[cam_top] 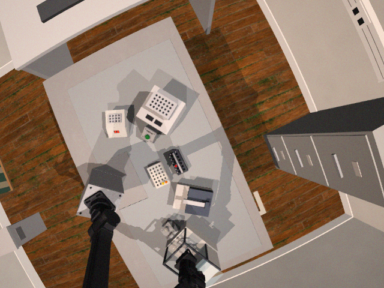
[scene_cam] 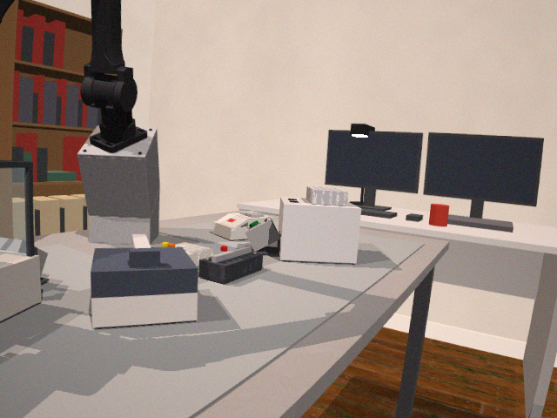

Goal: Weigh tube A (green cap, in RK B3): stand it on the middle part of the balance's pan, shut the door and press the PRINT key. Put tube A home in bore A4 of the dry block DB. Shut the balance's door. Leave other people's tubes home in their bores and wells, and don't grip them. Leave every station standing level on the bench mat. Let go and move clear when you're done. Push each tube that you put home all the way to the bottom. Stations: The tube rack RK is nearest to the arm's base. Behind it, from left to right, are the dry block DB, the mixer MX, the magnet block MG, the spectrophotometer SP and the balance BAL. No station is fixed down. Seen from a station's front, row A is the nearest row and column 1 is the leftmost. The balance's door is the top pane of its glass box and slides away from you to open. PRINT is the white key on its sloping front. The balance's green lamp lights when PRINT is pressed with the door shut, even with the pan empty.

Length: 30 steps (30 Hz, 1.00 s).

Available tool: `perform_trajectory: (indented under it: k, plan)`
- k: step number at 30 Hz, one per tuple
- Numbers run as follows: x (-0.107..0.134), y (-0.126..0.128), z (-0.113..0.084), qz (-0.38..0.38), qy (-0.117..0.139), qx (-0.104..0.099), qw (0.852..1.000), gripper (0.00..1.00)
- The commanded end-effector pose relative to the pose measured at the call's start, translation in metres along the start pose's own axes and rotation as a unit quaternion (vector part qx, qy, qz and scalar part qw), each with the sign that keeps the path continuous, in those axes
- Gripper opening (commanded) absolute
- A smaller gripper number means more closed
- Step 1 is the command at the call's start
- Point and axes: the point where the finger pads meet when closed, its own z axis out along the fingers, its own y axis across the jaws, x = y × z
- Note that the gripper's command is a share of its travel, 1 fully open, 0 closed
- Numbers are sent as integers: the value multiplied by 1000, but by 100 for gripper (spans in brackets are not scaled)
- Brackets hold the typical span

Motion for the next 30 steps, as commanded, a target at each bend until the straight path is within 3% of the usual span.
perform_trajectory:
  k: [1,17,18,30]
  plan:
    - [-11,2,-6,-1,-12,0,1000,36]
    - [-11,2,-6,-1,-12,0,1000,36]
    - [-11,7,-15,-2,-14,-1,1000,36]
    - [-21,-3,-37,-2,-24,3,1000,36]
